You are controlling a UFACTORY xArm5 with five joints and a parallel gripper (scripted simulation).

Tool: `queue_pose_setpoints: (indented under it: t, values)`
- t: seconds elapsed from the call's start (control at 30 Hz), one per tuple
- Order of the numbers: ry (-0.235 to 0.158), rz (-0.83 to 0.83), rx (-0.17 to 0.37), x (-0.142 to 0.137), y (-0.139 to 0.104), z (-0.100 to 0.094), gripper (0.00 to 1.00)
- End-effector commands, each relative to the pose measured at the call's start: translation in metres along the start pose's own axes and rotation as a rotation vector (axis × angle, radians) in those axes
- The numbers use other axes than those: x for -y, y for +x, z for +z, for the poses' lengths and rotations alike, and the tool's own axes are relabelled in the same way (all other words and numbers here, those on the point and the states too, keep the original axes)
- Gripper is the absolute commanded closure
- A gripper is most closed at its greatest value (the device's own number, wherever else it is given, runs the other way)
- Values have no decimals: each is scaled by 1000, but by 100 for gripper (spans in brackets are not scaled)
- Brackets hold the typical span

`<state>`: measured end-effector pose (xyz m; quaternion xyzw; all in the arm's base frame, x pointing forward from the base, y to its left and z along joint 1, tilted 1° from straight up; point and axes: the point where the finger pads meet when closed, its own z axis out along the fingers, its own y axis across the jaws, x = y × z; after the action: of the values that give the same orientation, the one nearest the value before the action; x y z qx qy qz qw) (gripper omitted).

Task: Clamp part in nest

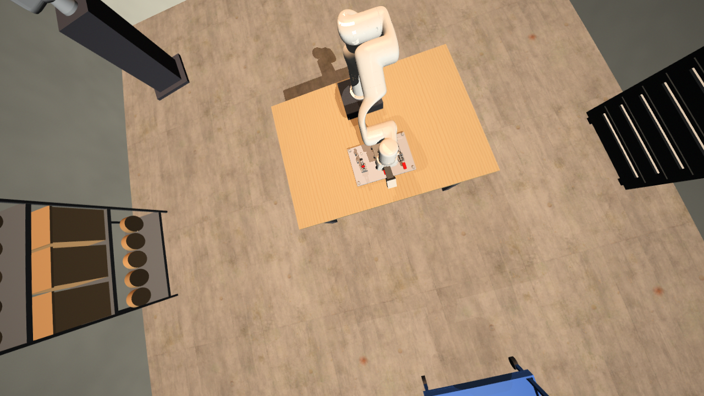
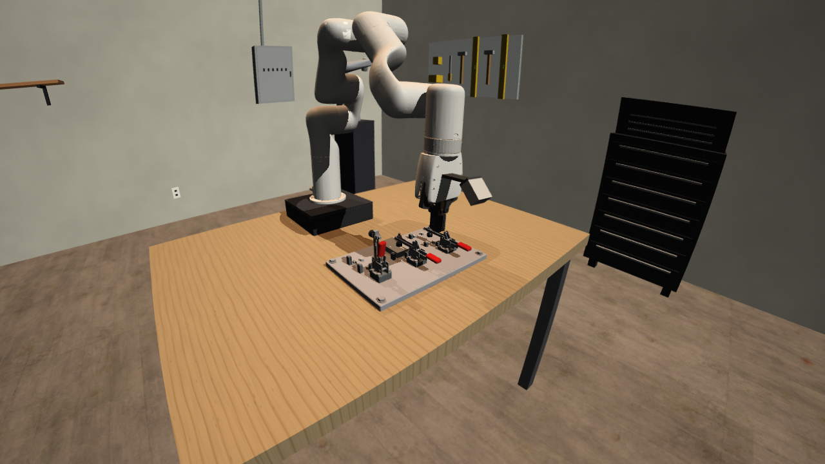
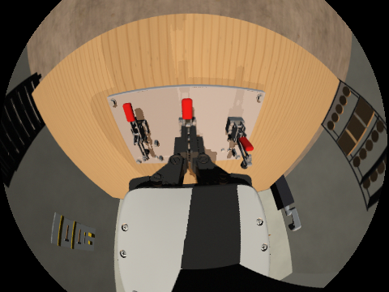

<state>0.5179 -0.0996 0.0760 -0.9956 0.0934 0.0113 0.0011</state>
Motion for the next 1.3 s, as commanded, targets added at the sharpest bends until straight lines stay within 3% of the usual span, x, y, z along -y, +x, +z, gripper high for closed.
queue_pose_setpoints:
  t: [0.0,1.23,1.27]
  values:
    - [0,0,-5,0,1,-2,100]
    - [0,0,-5,0,1,-2,100]
    - [0,0,-5,0,1,-2,0]
